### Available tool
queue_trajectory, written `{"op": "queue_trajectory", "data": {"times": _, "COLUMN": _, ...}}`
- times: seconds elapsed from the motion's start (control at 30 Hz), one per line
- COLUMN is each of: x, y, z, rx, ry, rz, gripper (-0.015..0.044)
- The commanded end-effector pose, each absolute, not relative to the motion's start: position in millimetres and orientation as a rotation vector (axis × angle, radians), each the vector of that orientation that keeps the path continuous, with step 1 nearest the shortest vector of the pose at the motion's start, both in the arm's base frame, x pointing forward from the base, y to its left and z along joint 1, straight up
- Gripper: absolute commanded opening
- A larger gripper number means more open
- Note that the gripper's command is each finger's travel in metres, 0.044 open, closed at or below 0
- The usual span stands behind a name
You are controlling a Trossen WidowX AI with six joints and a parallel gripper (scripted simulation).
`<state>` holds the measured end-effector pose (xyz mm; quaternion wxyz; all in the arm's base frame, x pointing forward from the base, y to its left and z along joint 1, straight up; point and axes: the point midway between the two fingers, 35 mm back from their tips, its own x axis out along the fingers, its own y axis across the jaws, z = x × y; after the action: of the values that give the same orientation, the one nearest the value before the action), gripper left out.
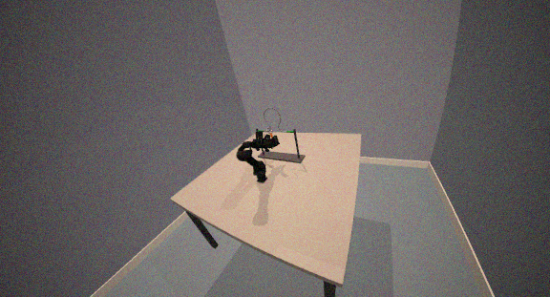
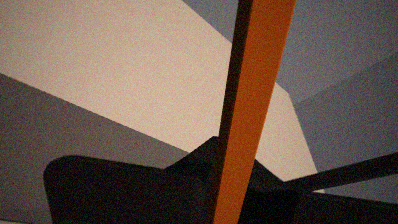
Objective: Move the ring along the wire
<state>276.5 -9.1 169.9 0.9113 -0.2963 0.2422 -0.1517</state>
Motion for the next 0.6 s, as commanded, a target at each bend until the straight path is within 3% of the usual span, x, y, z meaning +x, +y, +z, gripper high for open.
{"op": "queue_trajectory", "data": {"times": 0.0, "x": 277.8, "y": 5.1, "z": 161.6, "rx": -0.51, "ry": 0.508, "rz": -0.282, "gripper": -0.015}}
{"op": "queue_trajectory", "data": {"times": 0.57, "x": 279.5, "y": 62.5, "z": 141.3, "rx": -0.159, "ry": 0.532, "rz": -0.181, "gripper": -0.015}}
